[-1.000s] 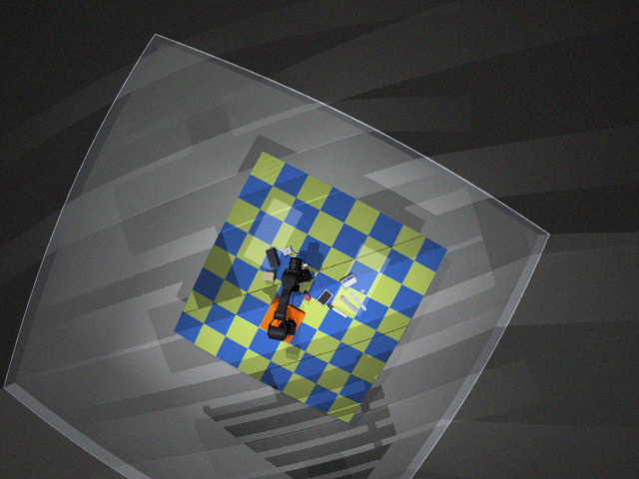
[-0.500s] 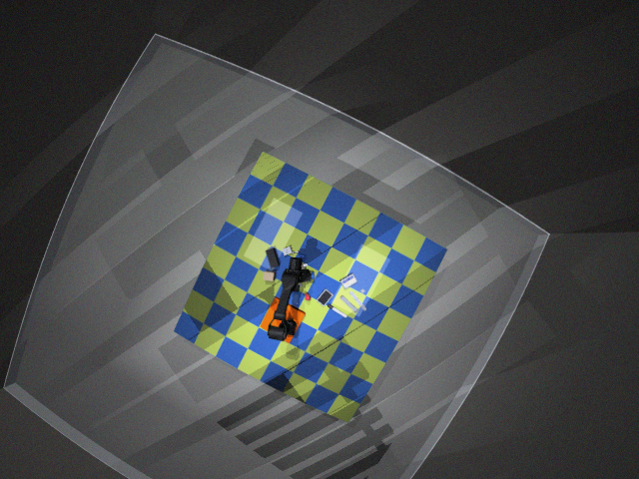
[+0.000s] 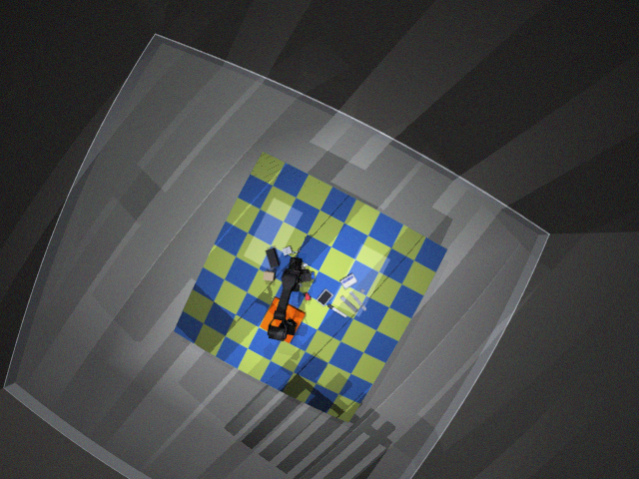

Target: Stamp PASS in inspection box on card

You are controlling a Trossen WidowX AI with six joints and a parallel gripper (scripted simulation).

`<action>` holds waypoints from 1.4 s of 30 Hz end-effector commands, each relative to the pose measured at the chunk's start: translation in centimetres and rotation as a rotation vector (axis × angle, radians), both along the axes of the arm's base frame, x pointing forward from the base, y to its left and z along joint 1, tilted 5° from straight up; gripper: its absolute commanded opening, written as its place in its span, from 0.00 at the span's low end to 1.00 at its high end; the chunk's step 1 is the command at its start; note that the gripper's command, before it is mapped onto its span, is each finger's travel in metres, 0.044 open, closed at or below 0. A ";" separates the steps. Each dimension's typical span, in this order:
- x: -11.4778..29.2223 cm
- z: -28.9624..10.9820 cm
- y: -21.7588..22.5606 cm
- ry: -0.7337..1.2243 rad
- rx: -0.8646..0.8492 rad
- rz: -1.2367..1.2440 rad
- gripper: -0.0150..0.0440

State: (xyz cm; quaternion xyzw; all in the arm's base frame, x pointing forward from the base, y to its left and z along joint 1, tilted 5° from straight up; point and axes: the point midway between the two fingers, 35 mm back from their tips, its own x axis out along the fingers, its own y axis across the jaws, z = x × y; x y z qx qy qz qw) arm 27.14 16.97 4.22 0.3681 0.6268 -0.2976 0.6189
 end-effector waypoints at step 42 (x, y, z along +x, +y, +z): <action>0.0 4.9 -0.4 0.001 -0.004 -0.003 0.25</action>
